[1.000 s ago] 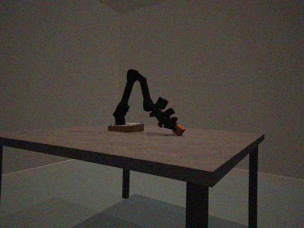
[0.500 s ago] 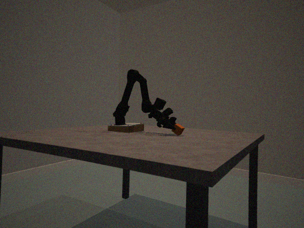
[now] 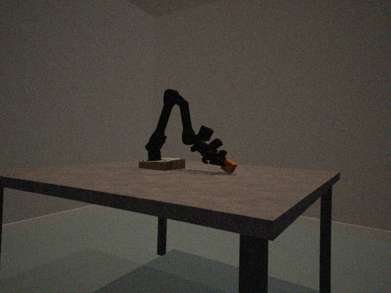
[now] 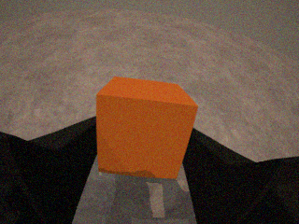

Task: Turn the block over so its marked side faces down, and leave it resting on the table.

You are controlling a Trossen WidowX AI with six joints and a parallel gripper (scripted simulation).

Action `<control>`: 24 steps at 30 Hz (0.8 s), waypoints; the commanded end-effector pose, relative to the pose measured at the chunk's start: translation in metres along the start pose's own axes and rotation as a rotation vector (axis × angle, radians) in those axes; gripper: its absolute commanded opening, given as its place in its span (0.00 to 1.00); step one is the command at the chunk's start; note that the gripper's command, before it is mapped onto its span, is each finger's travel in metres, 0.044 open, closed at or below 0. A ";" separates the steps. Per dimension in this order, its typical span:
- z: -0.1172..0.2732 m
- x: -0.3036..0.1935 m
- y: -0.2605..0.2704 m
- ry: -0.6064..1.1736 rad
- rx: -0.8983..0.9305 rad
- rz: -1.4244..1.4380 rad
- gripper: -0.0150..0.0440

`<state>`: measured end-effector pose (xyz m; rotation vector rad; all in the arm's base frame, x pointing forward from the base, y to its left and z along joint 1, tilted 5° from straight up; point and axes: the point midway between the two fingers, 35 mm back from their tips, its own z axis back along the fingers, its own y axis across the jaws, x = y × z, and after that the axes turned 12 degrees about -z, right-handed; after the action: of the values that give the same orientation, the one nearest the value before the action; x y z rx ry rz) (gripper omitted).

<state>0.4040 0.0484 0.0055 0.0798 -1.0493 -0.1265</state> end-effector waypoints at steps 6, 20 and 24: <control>0.000 0.001 -0.001 -0.007 -0.005 0.005 0.97; 0.000 0.001 -0.001 -0.007 -0.005 0.005 1.00; 0.000 0.001 -0.001 -0.007 -0.005 0.005 1.00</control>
<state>0.4046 0.0484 0.0065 0.0804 -1.0546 -0.1269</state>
